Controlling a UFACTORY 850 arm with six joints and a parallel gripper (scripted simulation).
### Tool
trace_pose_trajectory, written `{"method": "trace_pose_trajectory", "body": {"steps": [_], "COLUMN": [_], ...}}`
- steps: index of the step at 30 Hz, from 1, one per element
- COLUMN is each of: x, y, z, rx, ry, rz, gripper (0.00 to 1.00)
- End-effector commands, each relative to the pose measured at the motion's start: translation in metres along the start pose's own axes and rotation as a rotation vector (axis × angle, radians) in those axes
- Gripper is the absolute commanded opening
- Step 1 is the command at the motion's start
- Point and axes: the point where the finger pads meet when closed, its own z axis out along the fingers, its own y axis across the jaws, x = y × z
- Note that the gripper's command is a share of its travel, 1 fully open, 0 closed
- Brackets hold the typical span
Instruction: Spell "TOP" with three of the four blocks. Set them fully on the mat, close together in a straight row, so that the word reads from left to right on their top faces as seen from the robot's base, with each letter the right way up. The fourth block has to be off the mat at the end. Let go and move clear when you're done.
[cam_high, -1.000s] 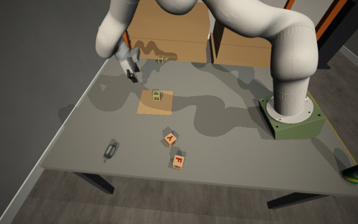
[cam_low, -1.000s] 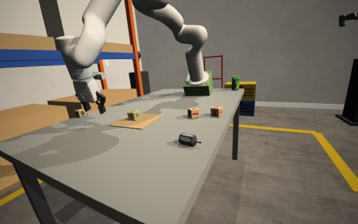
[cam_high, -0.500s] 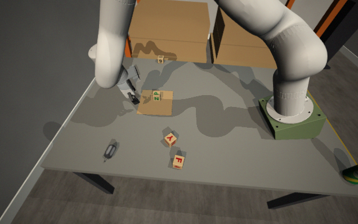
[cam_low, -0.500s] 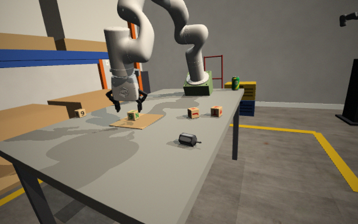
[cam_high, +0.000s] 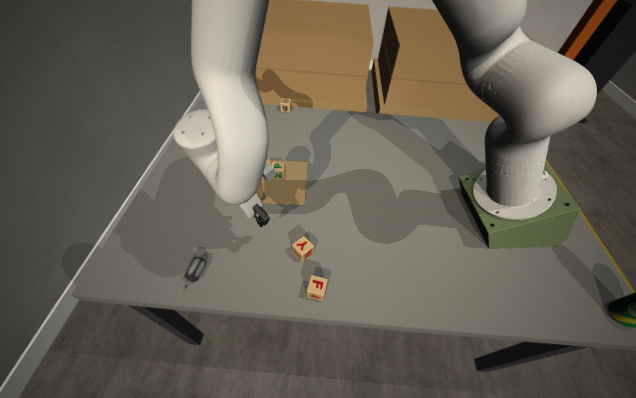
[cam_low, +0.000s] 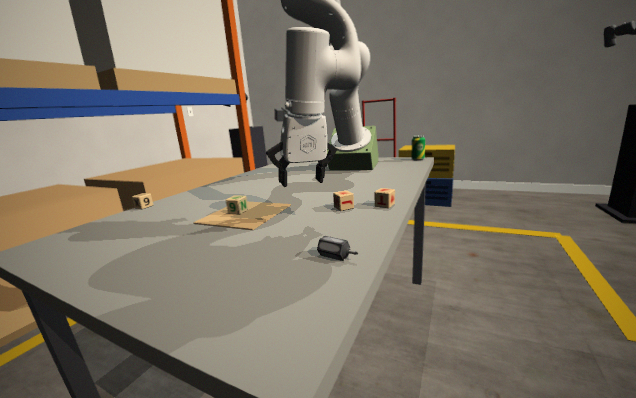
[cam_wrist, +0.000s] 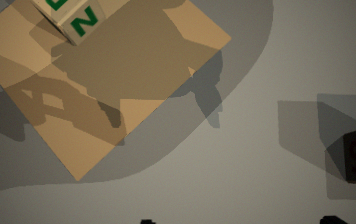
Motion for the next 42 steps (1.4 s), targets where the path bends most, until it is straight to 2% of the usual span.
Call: {"method": "trace_pose_trajectory", "body": {"steps": [1,6,8,10,15,17,36,42], "x": [-0.009,-0.010,-0.010,-0.005,0.008,0.013,0.014,0.014], "y": [0.056,0.118,0.118,0.162,0.219,0.233,0.237,0.237], "z": [-0.018,-0.034,-0.034,-0.045,-0.058,-0.061,-0.062,-0.061], "rx": [0.026,0.027,0.027,0.022,0.010,0.006,0.004,0.011], "ry": [-0.046,-0.102,-0.102,-0.145,-0.204,-0.219,-0.223,-0.224], "rz": [-0.121,-0.265,-0.265,-0.368,-0.503,-0.537,-0.548,-0.603], "gripper": [1.00,1.00,1.00,1.00,1.00,1.00,1.00,1.00]}}
